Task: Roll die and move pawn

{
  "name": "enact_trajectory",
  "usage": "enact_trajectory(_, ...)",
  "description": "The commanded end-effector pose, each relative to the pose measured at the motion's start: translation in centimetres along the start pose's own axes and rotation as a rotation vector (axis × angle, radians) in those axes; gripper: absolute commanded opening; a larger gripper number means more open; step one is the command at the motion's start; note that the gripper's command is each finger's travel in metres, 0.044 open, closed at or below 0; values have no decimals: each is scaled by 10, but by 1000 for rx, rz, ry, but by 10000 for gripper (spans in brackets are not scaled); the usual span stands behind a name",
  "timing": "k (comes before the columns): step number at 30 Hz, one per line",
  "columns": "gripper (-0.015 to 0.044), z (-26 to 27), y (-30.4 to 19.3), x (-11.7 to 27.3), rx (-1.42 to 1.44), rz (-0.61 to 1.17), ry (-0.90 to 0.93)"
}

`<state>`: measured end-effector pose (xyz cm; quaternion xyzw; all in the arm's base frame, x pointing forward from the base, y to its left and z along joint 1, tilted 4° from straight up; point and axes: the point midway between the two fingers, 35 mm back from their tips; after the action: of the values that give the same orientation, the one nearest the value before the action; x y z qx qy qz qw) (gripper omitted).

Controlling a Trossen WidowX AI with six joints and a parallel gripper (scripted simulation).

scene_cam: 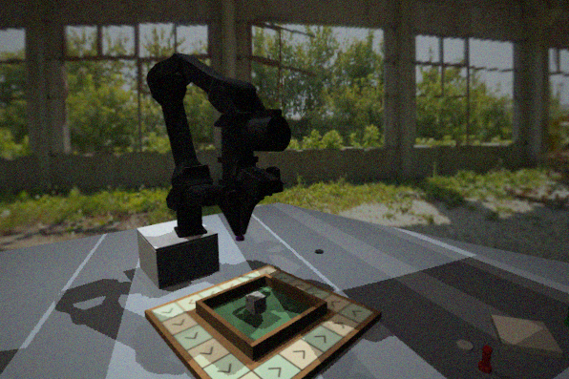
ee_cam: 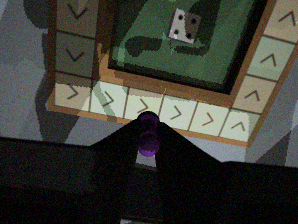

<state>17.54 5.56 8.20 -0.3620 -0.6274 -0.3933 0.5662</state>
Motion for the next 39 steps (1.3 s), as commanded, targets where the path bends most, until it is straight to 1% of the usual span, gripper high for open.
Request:
enact_trajectory(1, 0, -9, -2, -7, 6, 11, 7)
enact_trajectory(20, 0, -66, -14, -29, 6, 11, 2)
enact_trajectory(39, 0, -119, -47, -49, 7, 8, -8)
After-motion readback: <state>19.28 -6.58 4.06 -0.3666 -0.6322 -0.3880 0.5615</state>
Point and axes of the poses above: the point midway between the two fingers, 35 mm back from their tips, its own x axis back along the fingers, its own z axis across the jaws, y = z × x, and after that the axes turned 7 degrees about x, right-handed
